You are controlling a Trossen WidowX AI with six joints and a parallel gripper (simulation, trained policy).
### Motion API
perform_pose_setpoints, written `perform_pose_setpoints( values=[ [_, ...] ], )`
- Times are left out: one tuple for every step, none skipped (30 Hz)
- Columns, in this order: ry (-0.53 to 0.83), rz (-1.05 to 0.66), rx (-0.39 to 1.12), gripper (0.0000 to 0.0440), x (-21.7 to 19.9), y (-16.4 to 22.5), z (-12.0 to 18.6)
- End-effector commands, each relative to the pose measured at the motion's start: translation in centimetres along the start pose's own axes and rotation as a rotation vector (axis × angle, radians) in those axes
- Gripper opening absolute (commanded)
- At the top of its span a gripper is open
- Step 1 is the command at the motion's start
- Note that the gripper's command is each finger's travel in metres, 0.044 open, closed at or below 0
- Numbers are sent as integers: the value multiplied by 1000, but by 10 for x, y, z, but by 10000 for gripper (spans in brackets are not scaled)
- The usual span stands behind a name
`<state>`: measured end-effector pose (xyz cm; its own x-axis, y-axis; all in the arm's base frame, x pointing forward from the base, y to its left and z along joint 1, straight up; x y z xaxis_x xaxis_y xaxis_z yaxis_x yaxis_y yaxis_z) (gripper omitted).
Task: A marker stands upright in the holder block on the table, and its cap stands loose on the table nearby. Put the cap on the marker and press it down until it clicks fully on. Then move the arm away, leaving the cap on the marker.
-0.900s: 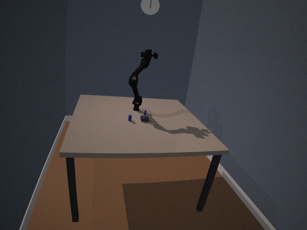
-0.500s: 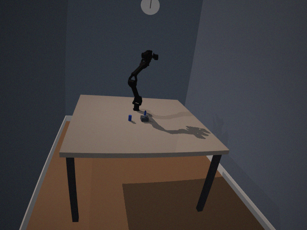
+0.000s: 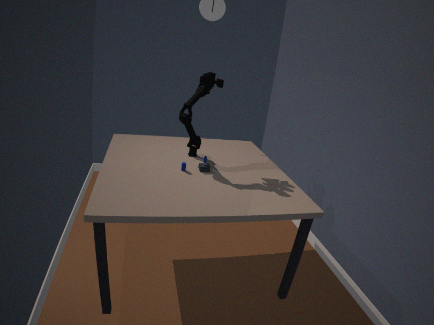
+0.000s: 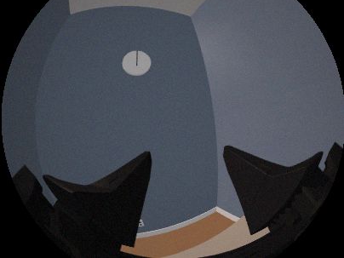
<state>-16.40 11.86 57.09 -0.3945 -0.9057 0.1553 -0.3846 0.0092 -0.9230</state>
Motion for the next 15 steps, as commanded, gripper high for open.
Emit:
perform_pose_setpoints(
  values=[
    [12,-10,17,295,-1,1,4],
    [16,-14,24,297,-2,2,5],
    [21,-17,32,299,-2,3,6],
    [26,-20,39,300,-3,4,7],
    [31,-24,46,302,-4,5,8],
    [36,-27,53,304,-4,6,9],
    [42,-30,60,305,-5,7,10],
    [47,-34,67,306,-6,8,11],
    [52,-37,75,308,-6,9,12],
    [58,-40,82,309,-7,10,13],
    [63,-44,89,310,-8,11,14],
    [69,-47,96,311,-9,12,15],
    [75,-50,103,312,-9,13,16],
    [80,-54,110,313,-10,14,17],
    [86,-57,117,313,-11,15,18]
  ],
)
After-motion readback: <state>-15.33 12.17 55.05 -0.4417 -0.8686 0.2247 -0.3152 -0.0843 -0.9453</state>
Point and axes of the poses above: the point midway between the two fingers, 35 mm back from their tips, its own z axis back along the fingers, its own x axis across the jaws, y = z × x, the point moved 3 cm from there along z, back along the fingers, and after that the axes turned 7 degrees about -z, right-handed, at the moved point
